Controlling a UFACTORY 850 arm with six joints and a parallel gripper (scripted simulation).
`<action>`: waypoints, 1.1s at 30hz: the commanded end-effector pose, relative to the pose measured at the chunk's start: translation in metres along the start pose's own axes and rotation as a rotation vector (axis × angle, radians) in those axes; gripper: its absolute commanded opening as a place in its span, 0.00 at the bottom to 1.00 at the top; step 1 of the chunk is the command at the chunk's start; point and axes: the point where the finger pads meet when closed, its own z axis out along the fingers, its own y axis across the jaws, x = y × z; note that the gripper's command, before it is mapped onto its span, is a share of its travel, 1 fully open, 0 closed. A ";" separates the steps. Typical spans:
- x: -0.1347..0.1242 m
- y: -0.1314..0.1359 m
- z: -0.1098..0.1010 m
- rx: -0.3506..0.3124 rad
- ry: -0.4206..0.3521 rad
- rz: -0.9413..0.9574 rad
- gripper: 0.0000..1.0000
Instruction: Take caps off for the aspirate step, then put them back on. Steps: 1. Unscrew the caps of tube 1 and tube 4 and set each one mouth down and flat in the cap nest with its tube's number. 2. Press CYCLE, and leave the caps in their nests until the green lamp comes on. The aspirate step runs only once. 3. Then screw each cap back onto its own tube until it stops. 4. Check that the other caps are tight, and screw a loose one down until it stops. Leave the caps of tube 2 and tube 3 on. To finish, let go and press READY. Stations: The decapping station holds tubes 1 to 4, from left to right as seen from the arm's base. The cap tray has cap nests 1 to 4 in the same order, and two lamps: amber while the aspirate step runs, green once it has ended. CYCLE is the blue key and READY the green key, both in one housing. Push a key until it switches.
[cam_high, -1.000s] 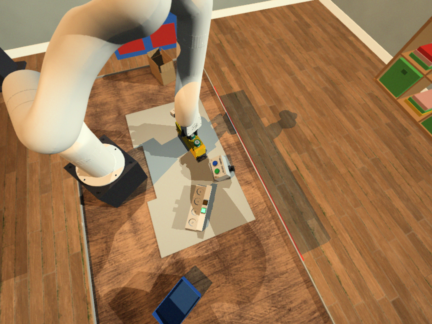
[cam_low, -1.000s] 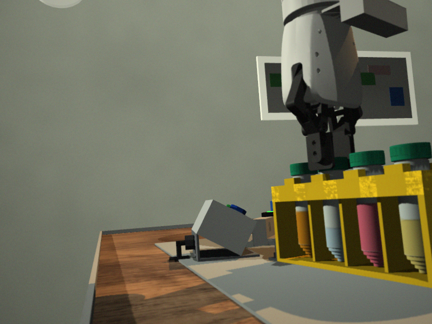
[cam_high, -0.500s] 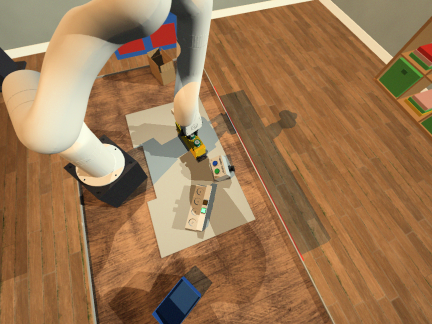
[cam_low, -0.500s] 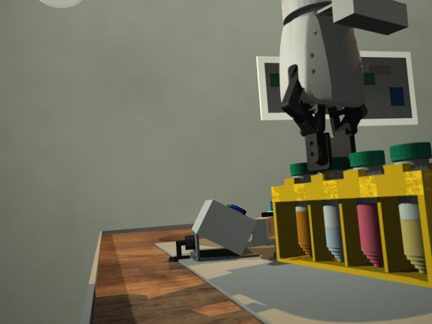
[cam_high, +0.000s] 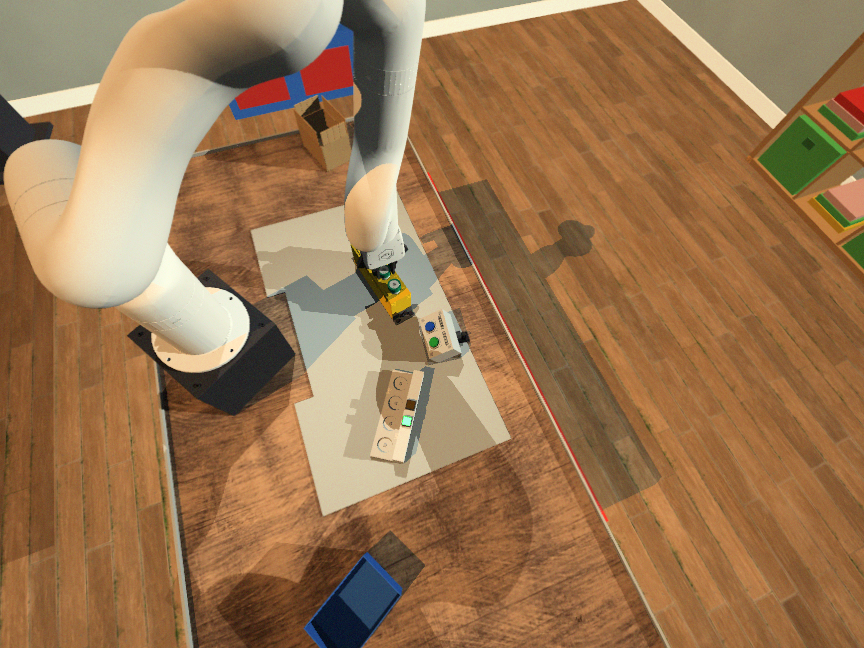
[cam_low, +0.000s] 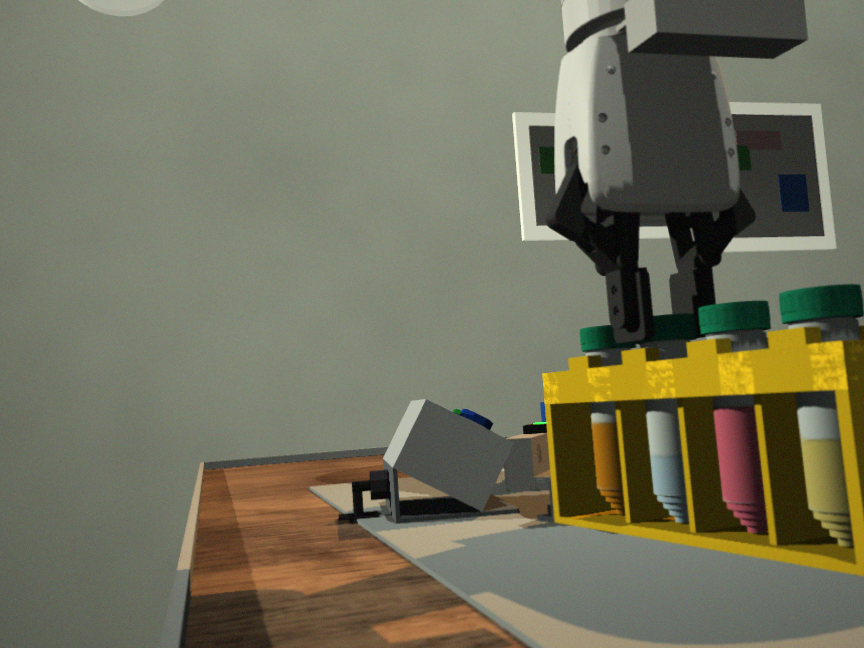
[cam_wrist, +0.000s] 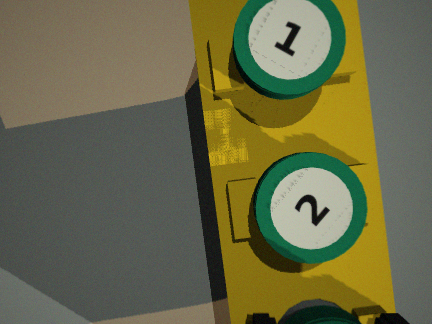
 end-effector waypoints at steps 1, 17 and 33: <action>0.000 0.000 0.000 -0.011 0.009 0.067 0.00; 0.000 0.000 0.000 -0.011 0.010 0.115 0.46; 0.000 0.000 -0.042 -0.011 0.010 0.115 0.46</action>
